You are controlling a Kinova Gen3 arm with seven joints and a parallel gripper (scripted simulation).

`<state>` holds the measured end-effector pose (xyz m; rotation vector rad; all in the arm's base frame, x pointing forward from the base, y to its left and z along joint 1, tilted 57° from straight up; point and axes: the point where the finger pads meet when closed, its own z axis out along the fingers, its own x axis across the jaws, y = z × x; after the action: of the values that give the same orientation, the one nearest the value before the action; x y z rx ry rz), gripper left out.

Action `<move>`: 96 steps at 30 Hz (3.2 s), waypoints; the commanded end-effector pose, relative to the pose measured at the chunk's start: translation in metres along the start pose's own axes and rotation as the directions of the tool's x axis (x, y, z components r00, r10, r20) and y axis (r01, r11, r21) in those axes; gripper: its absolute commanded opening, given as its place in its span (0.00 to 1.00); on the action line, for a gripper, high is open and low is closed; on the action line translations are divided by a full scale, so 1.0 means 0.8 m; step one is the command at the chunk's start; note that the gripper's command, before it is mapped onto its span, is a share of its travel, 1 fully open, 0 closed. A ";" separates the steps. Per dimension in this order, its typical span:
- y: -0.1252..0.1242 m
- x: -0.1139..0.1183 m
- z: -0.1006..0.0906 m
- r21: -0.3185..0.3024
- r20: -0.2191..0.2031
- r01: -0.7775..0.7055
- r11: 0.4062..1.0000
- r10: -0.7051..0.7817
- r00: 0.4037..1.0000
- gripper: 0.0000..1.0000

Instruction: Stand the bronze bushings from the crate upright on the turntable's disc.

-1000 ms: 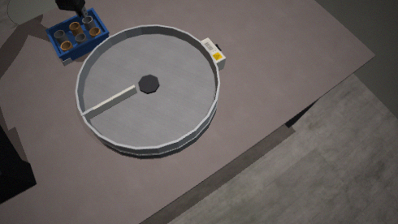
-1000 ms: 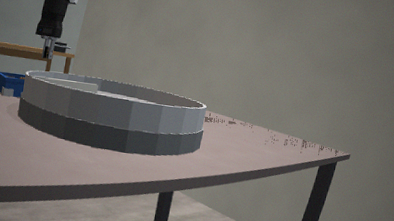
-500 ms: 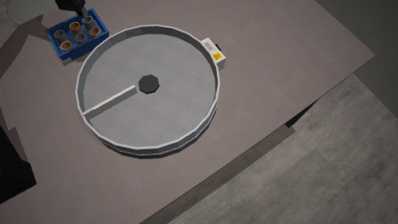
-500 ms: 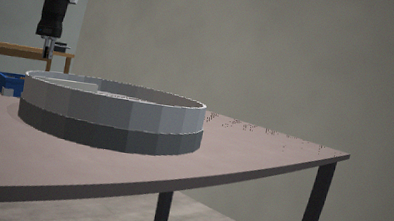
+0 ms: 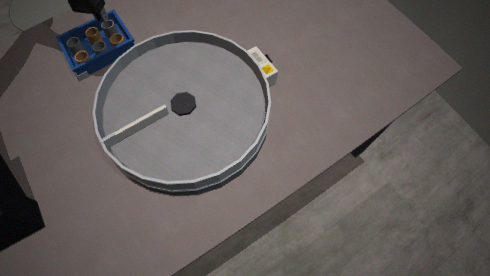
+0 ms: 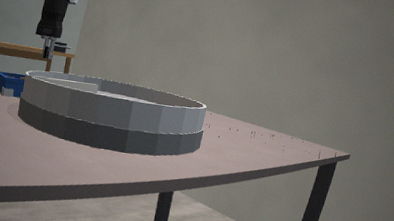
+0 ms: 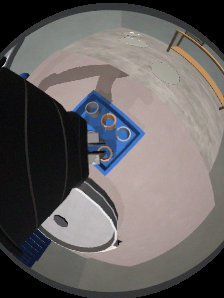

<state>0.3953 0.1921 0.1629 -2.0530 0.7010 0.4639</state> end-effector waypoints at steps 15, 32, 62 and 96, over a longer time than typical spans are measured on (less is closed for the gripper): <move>0.000 0.002 0.047 0.001 -0.002 -0.012 1.000 0.012 1.000 0.36; 0.000 0.003 0.078 0.001 -0.003 -0.011 1.000 0.011 1.000 0.36; 0.000 0.003 0.078 0.001 -0.004 -0.011 1.000 0.011 1.000 0.36; 0.000 0.000 0.079 0.002 -0.004 -0.010 1.000 0.010 1.000 0.36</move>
<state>0.3918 0.2442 0.1290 -2.0504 0.7170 0.4713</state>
